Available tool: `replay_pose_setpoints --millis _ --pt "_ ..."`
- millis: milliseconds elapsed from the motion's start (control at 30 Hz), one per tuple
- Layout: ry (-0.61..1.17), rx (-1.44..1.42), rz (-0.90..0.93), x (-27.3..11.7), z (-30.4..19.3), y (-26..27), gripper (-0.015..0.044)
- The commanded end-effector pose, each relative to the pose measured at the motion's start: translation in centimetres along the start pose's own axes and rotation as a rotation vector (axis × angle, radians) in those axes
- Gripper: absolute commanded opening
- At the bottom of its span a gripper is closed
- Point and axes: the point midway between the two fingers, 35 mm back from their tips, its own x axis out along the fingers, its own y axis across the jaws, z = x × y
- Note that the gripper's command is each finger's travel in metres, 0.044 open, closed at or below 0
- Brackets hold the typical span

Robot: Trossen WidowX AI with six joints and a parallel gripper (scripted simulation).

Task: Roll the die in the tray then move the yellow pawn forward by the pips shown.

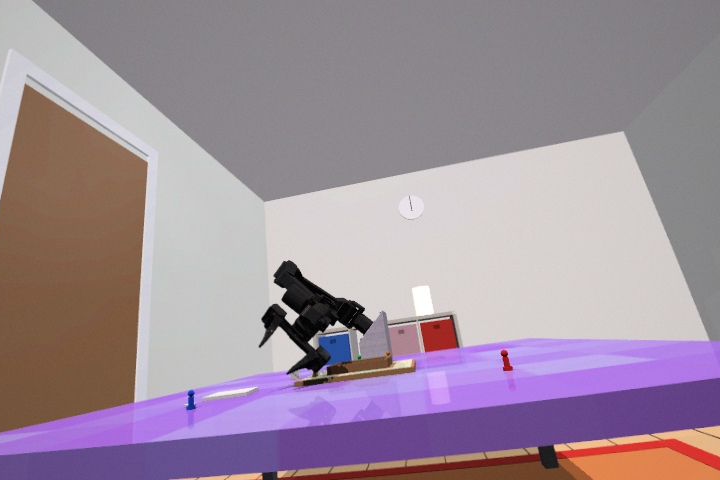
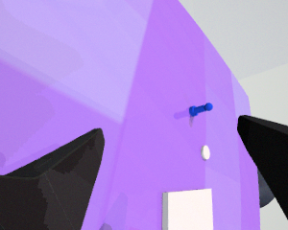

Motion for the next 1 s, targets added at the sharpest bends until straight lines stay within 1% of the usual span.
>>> replay_pose_setpoints --millis 0,133,300,467,633,967 --pt "0.001 0.001 0.002 0.0 0.0 0.0 0.0374" --pt "0.018 0.028 0.056 0.0 -1.1 -0.9 0.0275" --pt "0.076 0.086 0.192 -0.9 -4.3 -2.7 0.0275" --pt "0.153 0.116 0.326 -2.5 -8.4 -2.9 0.0275" --pt "0.266 0.124 0.501 -6.5 -13.8 -2.6 0.0275" --pt "0.41 0.134 0.696 -13.2 -19.5 -2.0 0.0275"
